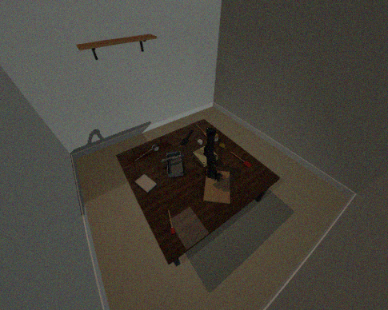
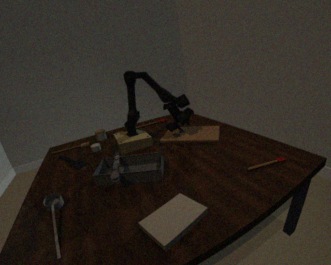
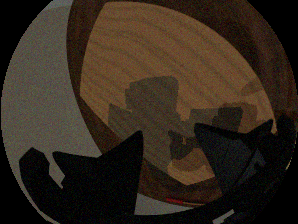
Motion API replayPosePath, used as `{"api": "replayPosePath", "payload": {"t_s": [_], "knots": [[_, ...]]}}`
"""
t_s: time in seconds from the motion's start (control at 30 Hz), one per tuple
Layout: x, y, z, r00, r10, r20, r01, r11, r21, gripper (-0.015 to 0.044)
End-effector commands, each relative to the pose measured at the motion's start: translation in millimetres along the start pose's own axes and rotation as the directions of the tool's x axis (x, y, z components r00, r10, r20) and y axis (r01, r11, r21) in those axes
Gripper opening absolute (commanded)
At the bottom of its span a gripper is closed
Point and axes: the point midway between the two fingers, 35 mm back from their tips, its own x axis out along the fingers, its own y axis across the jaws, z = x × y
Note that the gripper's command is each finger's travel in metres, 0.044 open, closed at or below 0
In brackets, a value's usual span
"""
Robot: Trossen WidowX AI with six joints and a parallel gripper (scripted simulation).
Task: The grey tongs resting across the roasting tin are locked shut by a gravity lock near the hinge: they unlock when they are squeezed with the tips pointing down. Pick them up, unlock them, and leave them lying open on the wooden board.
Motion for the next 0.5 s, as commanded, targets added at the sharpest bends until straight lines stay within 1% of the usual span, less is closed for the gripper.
{"api": "replayPosePath", "payload": {"t_s": [0.0, 0.13, 0.27, 0.37, 0.4, 0.47], "knots": [[-19.7, -11.3, 51.1, 0.990, -0.051, 0.132, 0.052, 0.999, -0.001, 0.0260], [-42.8, -35.4, 97.1, 0.959, -0.144, 0.243, 0.145, 0.989, 0.017, 0.0260], [-74.6, -67.5, 140.7, 0.908, -0.252, 0.336, 0.249, 0.967, 0.054, 0.0260], [-103.8, -96.4, 167.3, 0.862, -0.332, 0.382, 0.318, 0.943, 0.101, 0.0260], [-114.3, -105.5, 176.8, 0.848, -0.343, 0.404, 0.320, 0.939, 0.125, 0.0260], [-125.6, -118.6, 184.2, 0.822, -0.390, 0.415, 0.369, 0.920, 0.135, 0.0260]]}}
